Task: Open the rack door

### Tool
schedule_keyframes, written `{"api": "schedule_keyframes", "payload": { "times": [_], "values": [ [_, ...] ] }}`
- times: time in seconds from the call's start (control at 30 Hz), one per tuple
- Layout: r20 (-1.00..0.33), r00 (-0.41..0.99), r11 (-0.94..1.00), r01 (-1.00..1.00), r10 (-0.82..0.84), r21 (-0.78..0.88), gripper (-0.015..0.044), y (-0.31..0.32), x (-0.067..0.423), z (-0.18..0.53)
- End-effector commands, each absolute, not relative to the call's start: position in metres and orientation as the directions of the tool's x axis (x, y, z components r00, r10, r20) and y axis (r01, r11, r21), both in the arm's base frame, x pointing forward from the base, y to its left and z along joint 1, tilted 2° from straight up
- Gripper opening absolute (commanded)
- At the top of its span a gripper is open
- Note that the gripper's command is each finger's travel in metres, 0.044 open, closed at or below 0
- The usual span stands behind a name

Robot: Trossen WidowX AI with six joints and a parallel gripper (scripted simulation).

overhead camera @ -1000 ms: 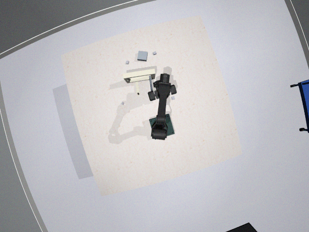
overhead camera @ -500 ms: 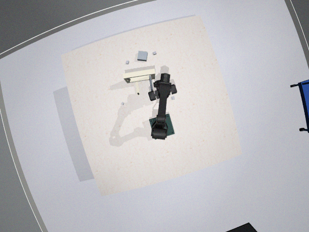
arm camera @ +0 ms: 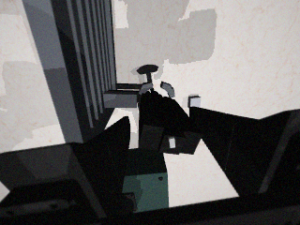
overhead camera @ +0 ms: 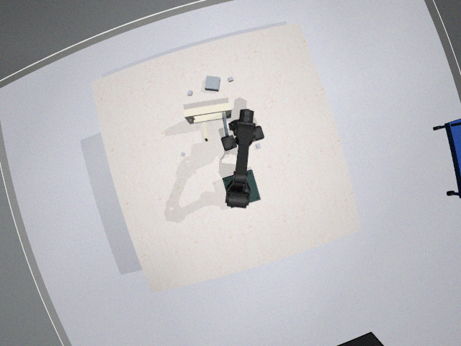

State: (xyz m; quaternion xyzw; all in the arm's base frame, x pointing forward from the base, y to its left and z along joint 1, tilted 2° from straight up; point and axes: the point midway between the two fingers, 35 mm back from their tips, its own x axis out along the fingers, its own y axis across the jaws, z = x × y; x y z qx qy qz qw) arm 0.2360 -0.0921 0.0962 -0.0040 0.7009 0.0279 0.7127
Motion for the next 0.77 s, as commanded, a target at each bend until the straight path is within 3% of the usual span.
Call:
{"api": "schedule_keyframes", "payload": {
  "times": [0.0, 0.73],
  "values": [
    [-0.999, 0.02, 0.998, -0.049, 0.034, 0.033, 0.0294, -0.093, 0.238, 0.102],
    [-0.999, 0.02, 0.998, -0.049, 0.034, 0.033, 0.0294, -0.094, 0.238, 0.132]
  ]
}}
